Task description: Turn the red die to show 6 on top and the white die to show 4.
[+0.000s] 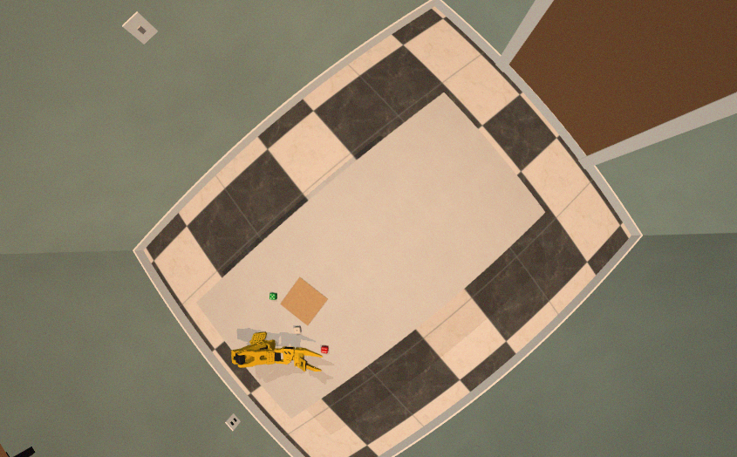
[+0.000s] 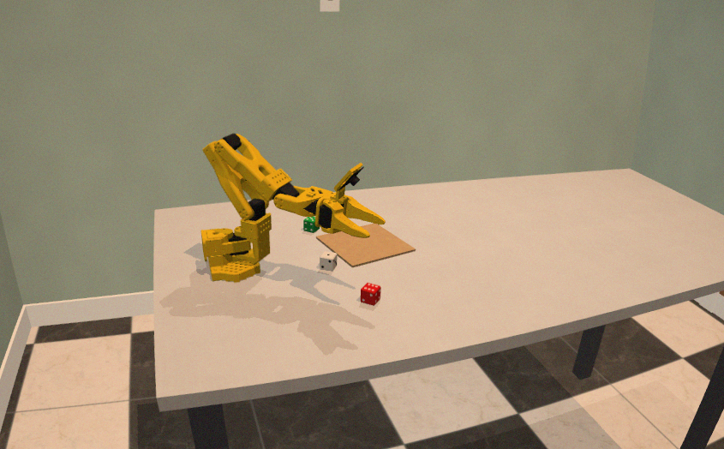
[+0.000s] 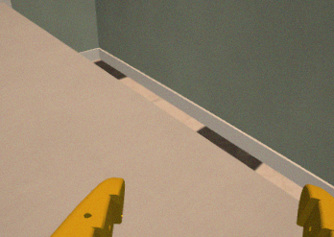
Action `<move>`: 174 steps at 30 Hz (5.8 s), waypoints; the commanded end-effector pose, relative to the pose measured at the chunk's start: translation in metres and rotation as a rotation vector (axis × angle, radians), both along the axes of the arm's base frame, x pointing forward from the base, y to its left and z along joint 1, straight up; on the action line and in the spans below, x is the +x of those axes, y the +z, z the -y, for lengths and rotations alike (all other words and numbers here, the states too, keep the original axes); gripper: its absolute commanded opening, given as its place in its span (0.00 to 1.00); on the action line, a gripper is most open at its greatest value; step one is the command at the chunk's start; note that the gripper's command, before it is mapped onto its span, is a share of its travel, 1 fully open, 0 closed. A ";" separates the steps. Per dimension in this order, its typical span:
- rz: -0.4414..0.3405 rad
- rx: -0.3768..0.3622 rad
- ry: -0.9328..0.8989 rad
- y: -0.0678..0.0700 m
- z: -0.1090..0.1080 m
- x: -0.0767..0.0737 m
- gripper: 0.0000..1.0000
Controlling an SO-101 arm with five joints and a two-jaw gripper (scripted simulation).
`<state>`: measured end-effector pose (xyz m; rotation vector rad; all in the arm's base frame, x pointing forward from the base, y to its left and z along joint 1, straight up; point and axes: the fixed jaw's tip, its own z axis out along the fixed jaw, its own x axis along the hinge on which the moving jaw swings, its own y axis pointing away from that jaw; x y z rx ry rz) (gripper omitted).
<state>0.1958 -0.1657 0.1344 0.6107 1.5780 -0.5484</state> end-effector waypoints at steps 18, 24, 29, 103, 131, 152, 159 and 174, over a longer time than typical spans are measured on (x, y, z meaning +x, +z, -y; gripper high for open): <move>0.159 -0.154 -0.001 0.052 -0.006 -0.007 0.31; 0.137 -0.131 0.000 0.052 -0.003 -0.003 0.31; 0.116 -0.109 0.002 0.052 -0.001 0.000 0.31; -0.689 0.685 -0.002 0.031 -0.010 0.008 0.31; -1.052 0.983 -0.026 -0.076 -0.012 0.005 0.31; -1.023 0.975 -0.036 -0.070 -0.011 0.008 0.31; -1.028 0.978 -0.036 -0.074 -0.011 0.008 0.31; -1.035 0.984 -0.037 -0.095 -0.009 0.010 0.31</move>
